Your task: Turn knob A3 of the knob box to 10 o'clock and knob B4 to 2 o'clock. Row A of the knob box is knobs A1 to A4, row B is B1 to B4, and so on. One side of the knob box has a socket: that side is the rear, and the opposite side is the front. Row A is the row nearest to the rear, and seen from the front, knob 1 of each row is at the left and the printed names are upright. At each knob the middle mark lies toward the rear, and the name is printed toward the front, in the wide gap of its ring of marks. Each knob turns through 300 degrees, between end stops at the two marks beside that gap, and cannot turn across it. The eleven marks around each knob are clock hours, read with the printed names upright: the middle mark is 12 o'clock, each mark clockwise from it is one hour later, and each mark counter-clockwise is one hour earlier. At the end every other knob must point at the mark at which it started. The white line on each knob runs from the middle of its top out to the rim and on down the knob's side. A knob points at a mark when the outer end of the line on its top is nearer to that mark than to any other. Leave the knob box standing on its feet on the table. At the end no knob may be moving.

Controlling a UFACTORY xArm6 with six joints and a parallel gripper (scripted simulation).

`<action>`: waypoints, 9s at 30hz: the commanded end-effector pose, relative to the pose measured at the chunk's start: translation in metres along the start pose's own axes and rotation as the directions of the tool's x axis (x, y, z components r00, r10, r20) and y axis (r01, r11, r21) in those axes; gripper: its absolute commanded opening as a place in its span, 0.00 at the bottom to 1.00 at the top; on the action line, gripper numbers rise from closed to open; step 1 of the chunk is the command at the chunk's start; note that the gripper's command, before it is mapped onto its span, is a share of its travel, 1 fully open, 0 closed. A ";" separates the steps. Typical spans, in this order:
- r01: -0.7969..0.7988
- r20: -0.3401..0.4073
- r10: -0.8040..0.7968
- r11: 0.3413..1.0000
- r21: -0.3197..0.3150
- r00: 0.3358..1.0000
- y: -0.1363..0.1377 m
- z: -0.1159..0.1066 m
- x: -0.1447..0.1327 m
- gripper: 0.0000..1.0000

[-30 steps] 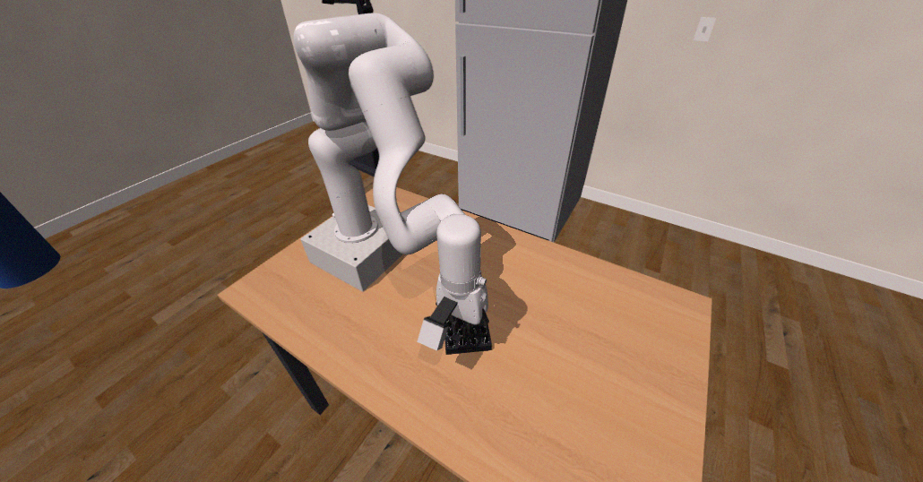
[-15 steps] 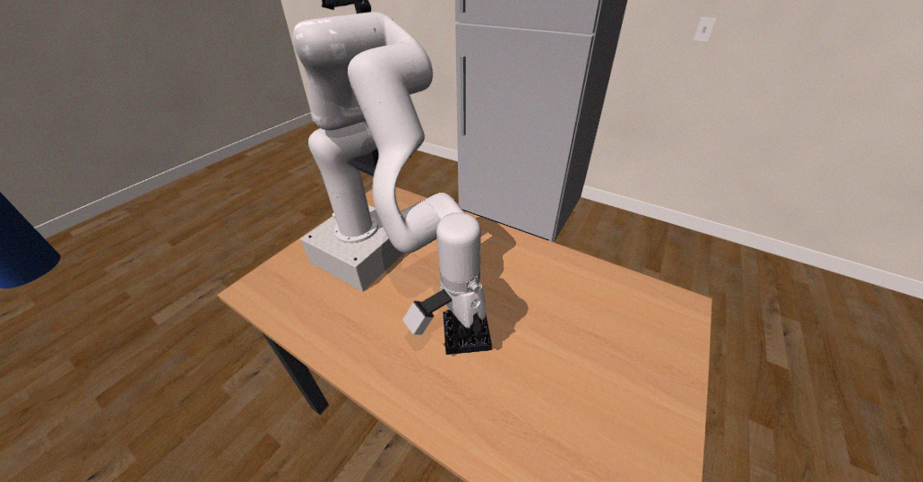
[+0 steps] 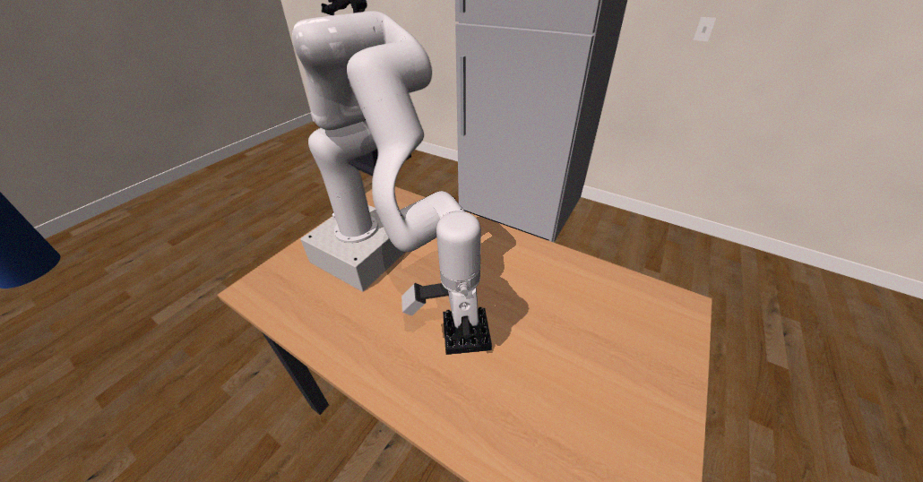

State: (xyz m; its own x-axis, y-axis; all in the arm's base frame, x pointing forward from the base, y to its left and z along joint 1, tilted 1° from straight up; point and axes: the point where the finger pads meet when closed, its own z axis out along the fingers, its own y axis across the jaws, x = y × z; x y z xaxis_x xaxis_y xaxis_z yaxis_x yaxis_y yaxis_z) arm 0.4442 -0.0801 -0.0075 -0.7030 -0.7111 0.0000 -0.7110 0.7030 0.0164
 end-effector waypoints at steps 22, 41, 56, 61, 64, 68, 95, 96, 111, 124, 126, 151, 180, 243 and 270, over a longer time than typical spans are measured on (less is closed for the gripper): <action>-0.727 0.000 0.727 0.686 0.017 0.686 -0.001 -0.007 -0.001 0.19; -0.964 0.008 0.964 0.264 0.016 0.264 -0.001 -0.010 -0.001 0.19; -0.969 0.008 0.969 0.247 0.015 0.248 -0.001 -0.011 -0.001 0.19; -0.969 0.008 0.969 0.247 0.015 0.248 -0.001 -0.011 -0.001 0.19; -0.969 0.008 0.969 0.247 0.015 0.248 -0.001 -0.011 -0.001 0.19; -0.969 0.008 0.969 0.247 0.015 0.248 -0.001 -0.011 -0.001 0.19; -0.969 0.008 0.969 0.247 0.016 0.247 -0.001 -0.008 -0.001 0.19; -0.969 0.008 0.969 0.247 0.016 0.247 -0.001 -0.007 -0.001 0.19; -0.969 0.008 0.969 0.247 0.016 0.247 -0.001 0.007 -0.001 0.19; -0.969 0.008 0.969 0.247 0.016 0.247 -0.001 0.022 -0.001 0.19; -0.969 0.008 0.969 0.247 0.016 0.247 -0.001 0.024 -0.001 0.19; -0.969 0.008 0.969 0.247 0.016 0.247 -0.001 0.033 -0.001 0.19; -0.969 0.008 0.969 0.247 0.016 0.247 -0.001 0.033 -0.001 0.19; -0.969 0.008 0.969 0.247 0.016 0.247 -0.001 0.046 0.000 0.19; -0.969 0.008 0.969 0.247 0.016 0.247 -0.001 0.046 0.000 0.08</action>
State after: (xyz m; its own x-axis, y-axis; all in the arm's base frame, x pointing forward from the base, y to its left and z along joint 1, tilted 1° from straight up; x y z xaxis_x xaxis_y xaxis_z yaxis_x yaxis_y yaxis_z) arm 0.4434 -0.0801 -0.0544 -0.8629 0.5052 0.0117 0.5051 0.8630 -0.0131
